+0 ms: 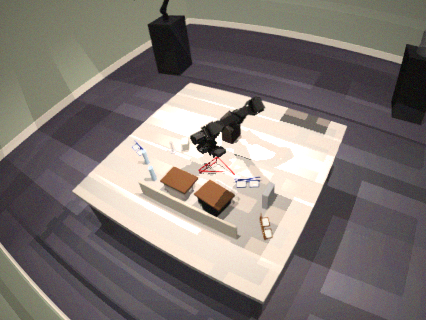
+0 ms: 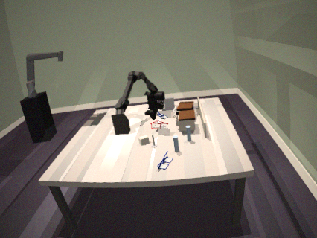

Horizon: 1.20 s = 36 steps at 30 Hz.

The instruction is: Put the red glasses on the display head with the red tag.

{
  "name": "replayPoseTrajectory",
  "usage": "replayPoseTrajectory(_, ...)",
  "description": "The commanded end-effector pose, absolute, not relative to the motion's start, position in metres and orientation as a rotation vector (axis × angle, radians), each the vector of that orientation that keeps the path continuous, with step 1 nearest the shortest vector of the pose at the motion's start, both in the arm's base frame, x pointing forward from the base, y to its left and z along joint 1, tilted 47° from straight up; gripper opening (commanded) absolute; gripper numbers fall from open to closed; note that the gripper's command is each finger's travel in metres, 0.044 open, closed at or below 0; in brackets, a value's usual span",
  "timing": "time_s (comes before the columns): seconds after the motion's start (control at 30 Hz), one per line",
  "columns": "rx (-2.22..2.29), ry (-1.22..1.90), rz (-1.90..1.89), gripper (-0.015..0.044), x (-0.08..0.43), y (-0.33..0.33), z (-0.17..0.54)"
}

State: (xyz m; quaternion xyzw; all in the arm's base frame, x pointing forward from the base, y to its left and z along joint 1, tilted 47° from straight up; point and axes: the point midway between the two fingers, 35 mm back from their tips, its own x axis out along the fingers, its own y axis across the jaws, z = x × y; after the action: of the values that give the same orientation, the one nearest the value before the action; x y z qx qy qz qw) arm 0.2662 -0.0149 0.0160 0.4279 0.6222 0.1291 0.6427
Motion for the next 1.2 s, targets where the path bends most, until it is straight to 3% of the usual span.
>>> replayPoseTrajectory(0.0, 0.988, 1.426, 0.294, 0.0120, 0.266, -0.009, 0.010)
replayPoseTrajectory(1.17, 0.991, 1.425, 0.298, 0.0120, 0.271, 0.022, -0.023)
